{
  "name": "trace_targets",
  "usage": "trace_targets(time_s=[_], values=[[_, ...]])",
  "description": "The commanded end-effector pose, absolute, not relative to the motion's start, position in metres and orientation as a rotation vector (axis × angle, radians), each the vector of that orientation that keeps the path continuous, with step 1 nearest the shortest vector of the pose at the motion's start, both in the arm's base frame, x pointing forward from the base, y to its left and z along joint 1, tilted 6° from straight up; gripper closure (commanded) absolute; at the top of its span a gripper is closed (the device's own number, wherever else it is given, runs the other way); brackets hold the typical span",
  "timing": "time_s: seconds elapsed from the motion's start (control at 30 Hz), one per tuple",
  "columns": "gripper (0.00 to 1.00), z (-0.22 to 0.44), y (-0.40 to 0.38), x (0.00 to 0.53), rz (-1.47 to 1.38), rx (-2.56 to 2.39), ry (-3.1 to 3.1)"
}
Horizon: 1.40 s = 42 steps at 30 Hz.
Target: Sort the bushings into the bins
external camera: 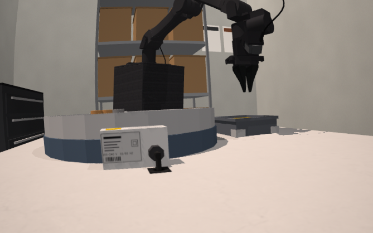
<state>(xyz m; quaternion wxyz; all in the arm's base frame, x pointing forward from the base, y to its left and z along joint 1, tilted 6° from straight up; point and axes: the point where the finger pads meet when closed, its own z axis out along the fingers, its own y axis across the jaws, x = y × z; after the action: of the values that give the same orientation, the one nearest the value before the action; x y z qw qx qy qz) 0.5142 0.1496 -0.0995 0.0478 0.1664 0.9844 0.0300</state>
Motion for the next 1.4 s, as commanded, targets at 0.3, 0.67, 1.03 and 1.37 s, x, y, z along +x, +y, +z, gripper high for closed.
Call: trace_targets(time_s=[0.3,0.67,1.03,1.37], values=[[0.85,-0.091,0.142,0.518,0.093,0.517,2.99],[0.85,-0.091,0.142,0.518,0.092,0.518,2.992],[0.85,-0.091,0.142,0.518,0.092,0.518,2.992],[0.85,-0.091,0.142,0.518,0.092,0.518,2.992]])
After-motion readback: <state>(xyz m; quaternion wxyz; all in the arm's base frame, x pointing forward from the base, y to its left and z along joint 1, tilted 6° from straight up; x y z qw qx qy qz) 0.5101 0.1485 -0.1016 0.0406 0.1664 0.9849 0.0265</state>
